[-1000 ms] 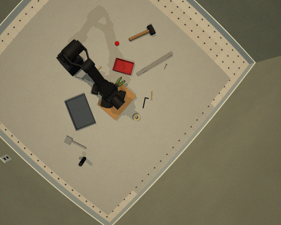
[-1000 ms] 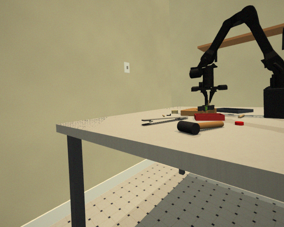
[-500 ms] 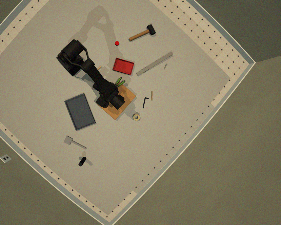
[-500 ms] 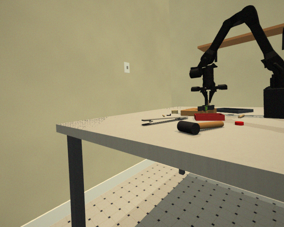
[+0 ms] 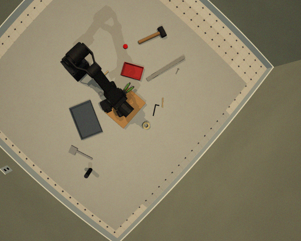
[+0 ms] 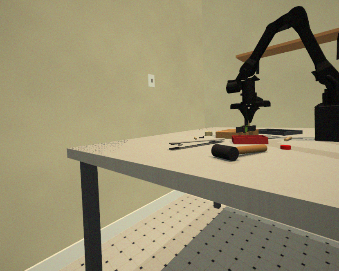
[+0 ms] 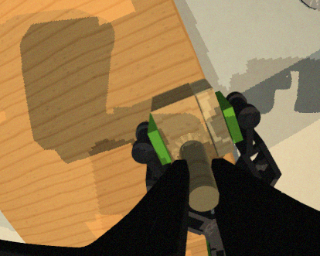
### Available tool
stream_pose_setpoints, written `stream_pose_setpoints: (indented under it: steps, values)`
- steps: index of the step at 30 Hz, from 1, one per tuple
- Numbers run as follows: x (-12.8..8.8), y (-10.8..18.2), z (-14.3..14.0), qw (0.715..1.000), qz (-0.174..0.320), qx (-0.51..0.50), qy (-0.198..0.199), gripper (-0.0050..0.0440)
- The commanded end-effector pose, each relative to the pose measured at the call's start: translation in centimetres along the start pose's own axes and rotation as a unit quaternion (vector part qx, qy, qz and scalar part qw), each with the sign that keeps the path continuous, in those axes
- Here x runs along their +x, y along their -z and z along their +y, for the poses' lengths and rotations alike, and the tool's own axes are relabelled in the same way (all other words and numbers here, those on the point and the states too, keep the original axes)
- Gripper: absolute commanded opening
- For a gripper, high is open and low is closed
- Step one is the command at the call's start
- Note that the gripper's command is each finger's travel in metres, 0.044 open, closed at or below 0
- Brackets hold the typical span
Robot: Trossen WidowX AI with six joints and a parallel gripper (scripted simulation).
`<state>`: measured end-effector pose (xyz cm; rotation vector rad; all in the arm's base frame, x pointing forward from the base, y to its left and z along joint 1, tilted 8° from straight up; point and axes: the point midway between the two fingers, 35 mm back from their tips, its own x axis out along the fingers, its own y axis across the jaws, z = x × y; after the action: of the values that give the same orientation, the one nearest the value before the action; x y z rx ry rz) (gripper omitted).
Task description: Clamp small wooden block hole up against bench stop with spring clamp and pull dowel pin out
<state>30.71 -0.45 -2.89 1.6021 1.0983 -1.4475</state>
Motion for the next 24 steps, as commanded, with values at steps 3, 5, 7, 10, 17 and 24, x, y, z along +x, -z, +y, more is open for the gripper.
stream_pose_setpoints:
  steps: [3, 5, 7, 10, 17, 24]
  values:
    - [-0.23, 0.03, 0.05, 0.997, 0.0, 0.075, -0.001, 0.0]
    - [-0.24, 0.03, 0.05, 0.995, 0.0, 0.102, -0.001, 0.0]
    - [-0.25, 0.03, 0.05, 0.993, 0.0, 0.12, -0.001, 0.0]
    - [-0.26, 0.03, 0.05, 0.989, 0.0, 0.146, -0.001, 0.0]
    - [-0.27, 0.03, 0.05, 0.987, 0.0, 0.162, -0.001, 0.0]
    - [-0.3, 0.03, 0.05, 0.989, 0.0, 0.15, -0.001, 0.0]
